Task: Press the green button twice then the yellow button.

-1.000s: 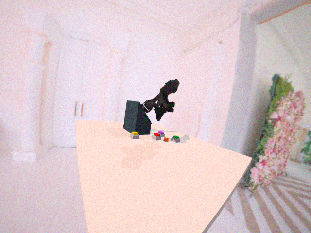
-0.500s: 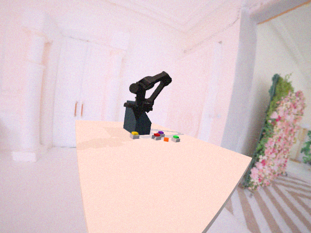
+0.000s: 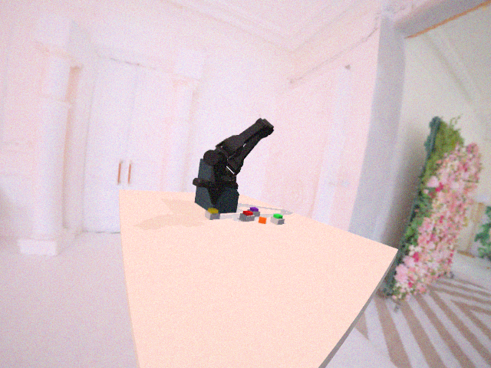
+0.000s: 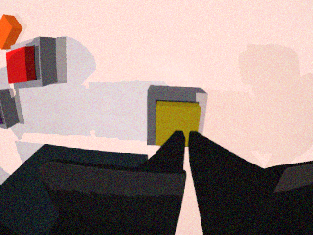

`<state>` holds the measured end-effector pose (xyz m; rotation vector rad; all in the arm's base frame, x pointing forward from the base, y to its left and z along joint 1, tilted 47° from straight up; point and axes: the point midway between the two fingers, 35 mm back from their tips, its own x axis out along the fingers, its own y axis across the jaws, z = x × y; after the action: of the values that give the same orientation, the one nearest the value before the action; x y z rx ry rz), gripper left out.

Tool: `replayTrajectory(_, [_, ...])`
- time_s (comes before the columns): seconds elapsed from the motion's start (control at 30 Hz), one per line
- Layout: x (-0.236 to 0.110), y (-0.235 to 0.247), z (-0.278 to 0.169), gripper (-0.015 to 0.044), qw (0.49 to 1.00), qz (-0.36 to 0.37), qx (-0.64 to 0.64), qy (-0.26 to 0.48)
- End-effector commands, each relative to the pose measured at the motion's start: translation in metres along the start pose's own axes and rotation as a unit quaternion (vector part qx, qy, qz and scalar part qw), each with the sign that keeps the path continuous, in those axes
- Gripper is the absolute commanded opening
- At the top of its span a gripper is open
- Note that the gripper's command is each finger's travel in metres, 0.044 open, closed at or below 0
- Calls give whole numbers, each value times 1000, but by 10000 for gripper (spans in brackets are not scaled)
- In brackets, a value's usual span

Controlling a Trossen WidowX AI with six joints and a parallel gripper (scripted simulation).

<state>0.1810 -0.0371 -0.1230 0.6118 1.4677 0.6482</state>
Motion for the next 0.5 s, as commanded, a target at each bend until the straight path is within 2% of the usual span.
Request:
replayTrajectory(0.0, [9, 2, -2, 20, 1000, 5, 5, 0])
replayTrajectory(0.47, [30, 3, -3, 20, 1000, 6, 5, 0])
